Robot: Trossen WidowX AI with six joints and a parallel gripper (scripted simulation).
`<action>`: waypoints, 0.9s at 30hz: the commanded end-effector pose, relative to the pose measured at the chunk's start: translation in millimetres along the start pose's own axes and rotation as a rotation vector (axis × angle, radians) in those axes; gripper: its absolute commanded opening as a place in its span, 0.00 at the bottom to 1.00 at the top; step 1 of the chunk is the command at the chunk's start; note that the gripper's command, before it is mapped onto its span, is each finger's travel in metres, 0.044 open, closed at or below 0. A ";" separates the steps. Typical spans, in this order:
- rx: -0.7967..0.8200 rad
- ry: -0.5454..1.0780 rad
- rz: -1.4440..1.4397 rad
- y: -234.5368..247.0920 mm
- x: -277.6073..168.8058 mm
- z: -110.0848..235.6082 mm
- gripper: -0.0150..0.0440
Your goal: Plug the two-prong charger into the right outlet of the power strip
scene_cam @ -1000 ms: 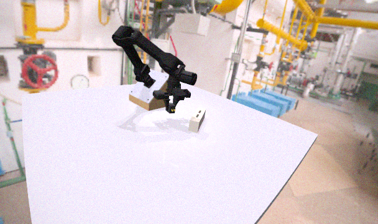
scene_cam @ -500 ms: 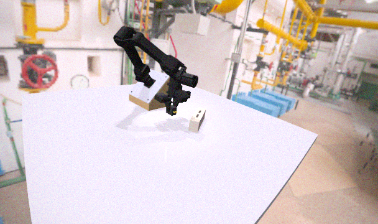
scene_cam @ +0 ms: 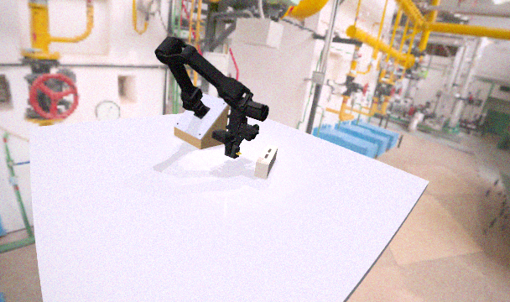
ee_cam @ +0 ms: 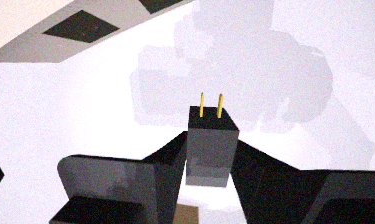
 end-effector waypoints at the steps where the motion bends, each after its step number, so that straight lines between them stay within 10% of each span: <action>1: -0.006 0.005 0.051 0.9 1.5 -3.3 0.25; 27: -0.020 0.011 0.280 3.7 16.6 -13.0 0.25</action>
Point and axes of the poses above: the point midway between the two fingers, 35 mm back from their tips, its own z axis back along the fingers, its own y axis across the jaws, x = y × z, the point moved 3 cm from there along z, back along the fingers, and after that the axes turned 4 degrees about z, right-handed, at the moved point
